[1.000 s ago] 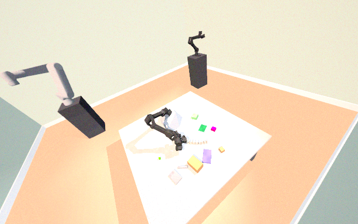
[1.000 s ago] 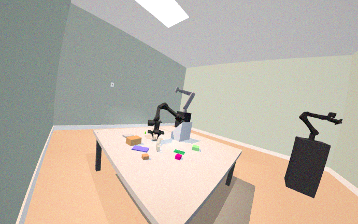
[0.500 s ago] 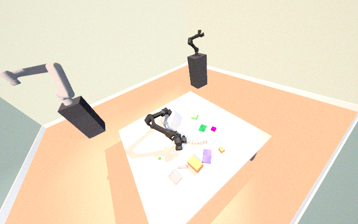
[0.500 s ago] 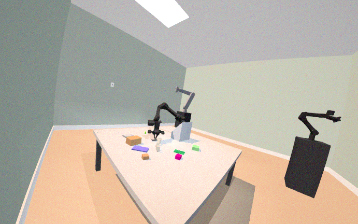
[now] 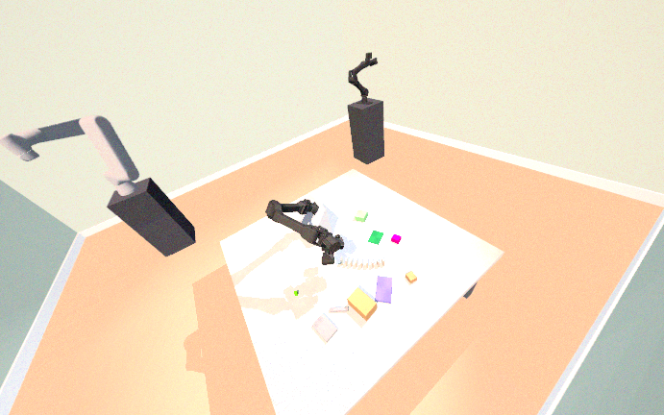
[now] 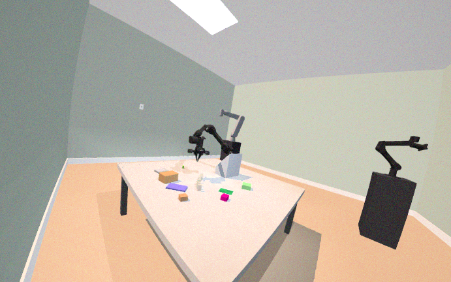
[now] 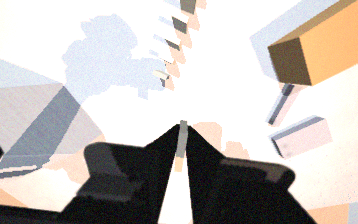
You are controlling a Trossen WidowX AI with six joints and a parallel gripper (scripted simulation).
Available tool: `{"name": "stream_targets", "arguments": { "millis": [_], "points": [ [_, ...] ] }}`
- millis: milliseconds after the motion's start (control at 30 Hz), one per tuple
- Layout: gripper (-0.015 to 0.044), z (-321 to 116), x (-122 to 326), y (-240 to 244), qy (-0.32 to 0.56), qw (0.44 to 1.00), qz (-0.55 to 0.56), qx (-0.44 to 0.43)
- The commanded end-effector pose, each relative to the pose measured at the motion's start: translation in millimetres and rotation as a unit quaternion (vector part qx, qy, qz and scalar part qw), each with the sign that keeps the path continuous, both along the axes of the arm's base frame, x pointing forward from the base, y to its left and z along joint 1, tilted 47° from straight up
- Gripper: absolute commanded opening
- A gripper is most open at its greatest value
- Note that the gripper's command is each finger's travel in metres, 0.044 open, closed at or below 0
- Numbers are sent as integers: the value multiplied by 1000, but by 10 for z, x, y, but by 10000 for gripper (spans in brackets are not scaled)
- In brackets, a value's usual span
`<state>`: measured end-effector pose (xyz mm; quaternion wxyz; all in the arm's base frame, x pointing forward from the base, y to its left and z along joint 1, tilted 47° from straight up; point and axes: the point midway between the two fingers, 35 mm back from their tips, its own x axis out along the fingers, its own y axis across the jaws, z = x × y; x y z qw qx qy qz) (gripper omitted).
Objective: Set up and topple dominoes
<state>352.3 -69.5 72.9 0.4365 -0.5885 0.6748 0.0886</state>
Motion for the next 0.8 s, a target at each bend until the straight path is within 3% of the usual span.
{"name": "stream_targets", "arguments": {
  "millis": [0,133,333,767],
  "points": [
    [20,148,-31,121,-2,1000,-2,-4],
    [20,220,-24,52,-34,999,-32,0],
    [20,830,-77,-524,-281,921,-268,24],
    [20,815,-75,-551,-289,916,-277,33]
  ]
}}
